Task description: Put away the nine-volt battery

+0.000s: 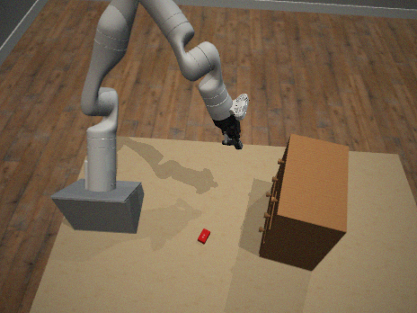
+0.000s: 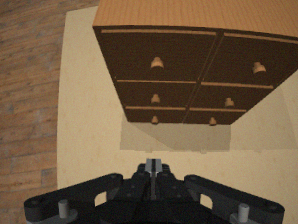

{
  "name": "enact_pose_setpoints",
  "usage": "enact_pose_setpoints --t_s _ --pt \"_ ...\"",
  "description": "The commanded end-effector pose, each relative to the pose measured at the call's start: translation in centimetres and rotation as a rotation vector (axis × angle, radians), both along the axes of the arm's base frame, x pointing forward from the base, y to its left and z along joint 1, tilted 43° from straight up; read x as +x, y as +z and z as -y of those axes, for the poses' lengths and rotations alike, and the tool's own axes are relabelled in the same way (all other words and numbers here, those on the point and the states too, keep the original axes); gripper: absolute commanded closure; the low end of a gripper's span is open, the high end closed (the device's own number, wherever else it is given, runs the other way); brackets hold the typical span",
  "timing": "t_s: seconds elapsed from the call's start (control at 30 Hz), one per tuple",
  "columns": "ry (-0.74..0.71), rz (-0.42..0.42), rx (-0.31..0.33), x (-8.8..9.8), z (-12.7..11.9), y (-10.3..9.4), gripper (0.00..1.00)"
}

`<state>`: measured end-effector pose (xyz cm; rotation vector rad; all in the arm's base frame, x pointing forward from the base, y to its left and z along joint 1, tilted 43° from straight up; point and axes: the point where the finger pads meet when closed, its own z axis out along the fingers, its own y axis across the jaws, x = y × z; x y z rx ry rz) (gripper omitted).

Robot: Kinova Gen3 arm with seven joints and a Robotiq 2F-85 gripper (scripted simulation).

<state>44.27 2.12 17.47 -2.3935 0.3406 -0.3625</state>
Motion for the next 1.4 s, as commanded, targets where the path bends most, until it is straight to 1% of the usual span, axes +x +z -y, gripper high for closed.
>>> enact_pose_setpoints --t_s 0.0,0.3,0.4,0.63,1.03,1.27,1.37 --pt "-0.030 0.023 0.001 -0.2 -0.4 -0.7 1.00" --pt "-0.109 0.110 -0.017 0.9 -1.3 -1.9 1.00" --pt "-0.116 0.115 -0.020 0.9 -1.4 -2.1 1.00" --pt "-0.141 0.149 -0.022 1.6 -1.6 -2.2 1.00" --pt "-0.152 0.154 -0.022 1.2 -2.4 -3.0 1.00" --pt "-0.182 0.187 -0.035 1.8 -2.2 -3.1 1.00" --pt "-0.191 0.197 -0.032 1.9 -2.5 -3.4 1.00"
